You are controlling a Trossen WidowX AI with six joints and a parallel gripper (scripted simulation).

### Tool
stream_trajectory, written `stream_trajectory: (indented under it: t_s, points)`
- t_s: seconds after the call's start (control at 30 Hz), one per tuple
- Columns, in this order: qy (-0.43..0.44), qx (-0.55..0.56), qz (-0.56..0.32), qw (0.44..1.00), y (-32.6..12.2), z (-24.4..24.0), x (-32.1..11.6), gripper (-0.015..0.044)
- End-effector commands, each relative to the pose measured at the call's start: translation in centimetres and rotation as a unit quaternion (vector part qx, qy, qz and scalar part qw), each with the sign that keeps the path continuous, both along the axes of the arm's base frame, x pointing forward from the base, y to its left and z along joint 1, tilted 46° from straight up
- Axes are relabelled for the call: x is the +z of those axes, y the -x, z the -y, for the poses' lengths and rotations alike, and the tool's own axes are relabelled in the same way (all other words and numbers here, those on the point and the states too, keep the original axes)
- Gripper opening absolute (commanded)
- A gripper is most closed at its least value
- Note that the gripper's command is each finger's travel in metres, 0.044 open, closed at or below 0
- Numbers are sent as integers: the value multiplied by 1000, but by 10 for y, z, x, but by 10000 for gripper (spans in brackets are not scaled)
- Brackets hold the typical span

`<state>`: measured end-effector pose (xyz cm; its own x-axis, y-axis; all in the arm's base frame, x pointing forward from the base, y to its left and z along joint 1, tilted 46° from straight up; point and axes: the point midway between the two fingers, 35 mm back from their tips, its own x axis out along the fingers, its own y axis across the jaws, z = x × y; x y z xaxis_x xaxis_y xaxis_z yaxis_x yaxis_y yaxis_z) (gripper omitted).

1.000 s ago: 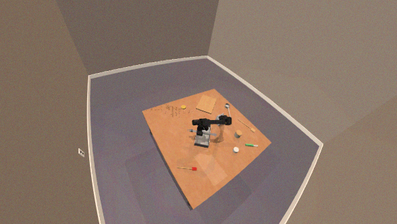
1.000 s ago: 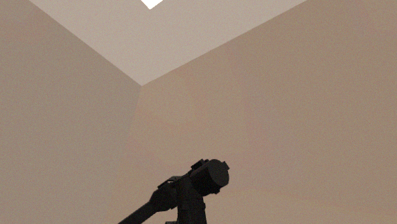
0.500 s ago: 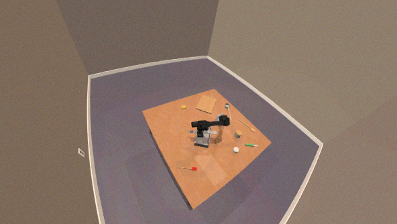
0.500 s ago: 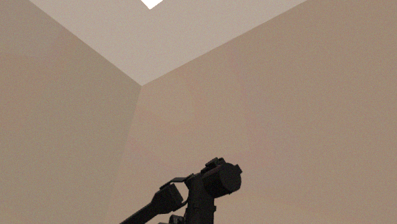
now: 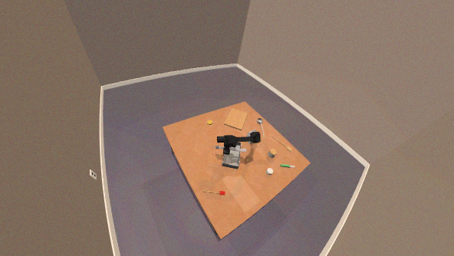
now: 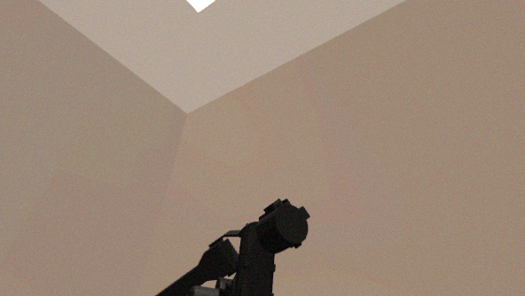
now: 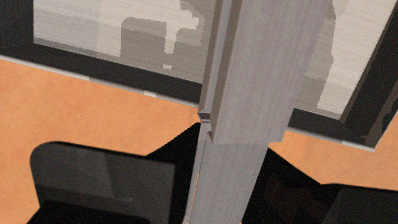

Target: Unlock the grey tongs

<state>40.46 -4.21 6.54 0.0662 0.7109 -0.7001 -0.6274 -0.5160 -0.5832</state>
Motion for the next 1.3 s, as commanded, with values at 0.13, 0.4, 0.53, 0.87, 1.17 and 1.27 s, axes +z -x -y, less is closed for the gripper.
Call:
stream_trajectory:
  t_s: [0.13,0.4,0.53,0.87,1.17,1.27]
  points:
    - [10,-73,-60,995,6,62,-37,-150]
    - [11,-139,-123,983,26,117,-79,-150]
    - [9,-170,-154,973,39,142,-100,-150]
    - [-2,-242,-229,943,85,197,-153,-150]
    - [-21,-298,-292,909,136,231,-198,-150]
    - [-22,-301,-297,906,140,233,-202,-150]
